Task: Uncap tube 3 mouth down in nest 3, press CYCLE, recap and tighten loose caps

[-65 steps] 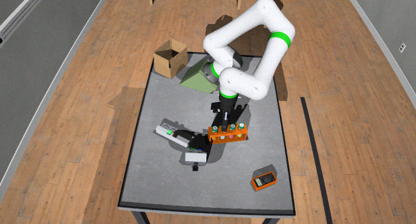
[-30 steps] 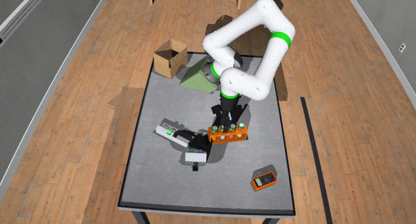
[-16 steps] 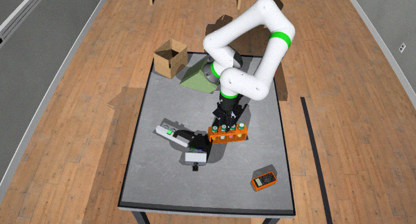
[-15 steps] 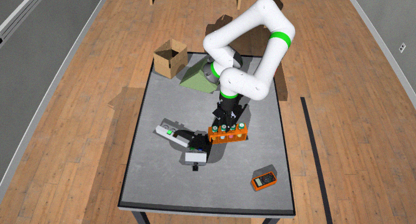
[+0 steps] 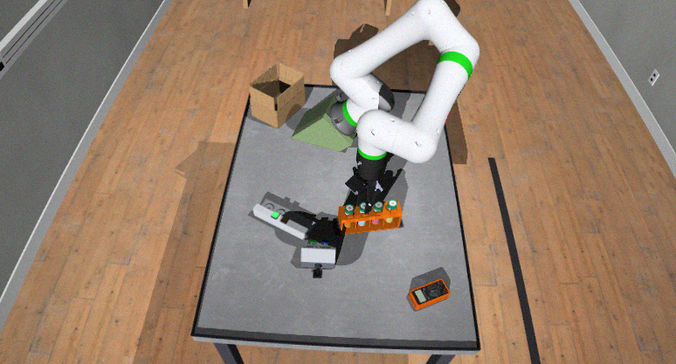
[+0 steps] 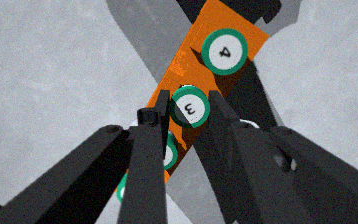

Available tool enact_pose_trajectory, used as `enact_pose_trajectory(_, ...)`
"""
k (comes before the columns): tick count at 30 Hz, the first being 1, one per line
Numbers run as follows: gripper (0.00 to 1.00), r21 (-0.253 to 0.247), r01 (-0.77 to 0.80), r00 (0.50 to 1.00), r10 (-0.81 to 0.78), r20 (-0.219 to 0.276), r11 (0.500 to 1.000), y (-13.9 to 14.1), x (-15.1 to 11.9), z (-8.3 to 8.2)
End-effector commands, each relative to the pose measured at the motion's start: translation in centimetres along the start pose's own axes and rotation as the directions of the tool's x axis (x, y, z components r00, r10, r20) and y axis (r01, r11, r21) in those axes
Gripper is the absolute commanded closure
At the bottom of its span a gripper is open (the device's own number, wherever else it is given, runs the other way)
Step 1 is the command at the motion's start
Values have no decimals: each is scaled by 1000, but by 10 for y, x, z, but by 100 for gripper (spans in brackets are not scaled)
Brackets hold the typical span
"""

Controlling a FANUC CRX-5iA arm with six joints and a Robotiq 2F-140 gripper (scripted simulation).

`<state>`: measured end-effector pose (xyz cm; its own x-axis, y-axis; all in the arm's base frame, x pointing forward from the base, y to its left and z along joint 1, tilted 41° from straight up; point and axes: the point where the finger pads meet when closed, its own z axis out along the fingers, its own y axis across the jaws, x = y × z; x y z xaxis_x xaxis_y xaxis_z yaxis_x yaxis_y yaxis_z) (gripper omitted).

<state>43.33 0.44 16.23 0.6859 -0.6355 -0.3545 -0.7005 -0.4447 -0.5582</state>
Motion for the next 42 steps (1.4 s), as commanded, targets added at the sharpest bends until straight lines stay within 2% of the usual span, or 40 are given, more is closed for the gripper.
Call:
enact_pose_trajectory(1,70,0,0,1000,0,-1,1000,0,0,-1)
enact_pose_trajectory(4,70,1,-149,989,149,-1,989,0,0,-1)
enact_pose_trajectory(7,70,1,-295,955,295,-1,955,0,0,-1)
enact_pose_trajectory(11,70,1,-479,878,479,-1,878,0,0,-1)
enact_pose_trajectory(15,70,1,-644,765,644,-1,765,0,0,-1)
enact_pose_trajectory(17,70,1,-644,765,644,-1,765,0,0,-1)
enact_pose_trajectory(24,70,1,-866,500,866,0,500,0,0,-1)
enact_pose_trajectory(31,70,1,-866,500,866,0,500,0,0,-1)
enact_pose_trajectory(32,59,1,-866,500,866,0,500,0,0,0)
enact_pose_trajectory(42,59,1,-866,500,866,0,500,0,0,0)
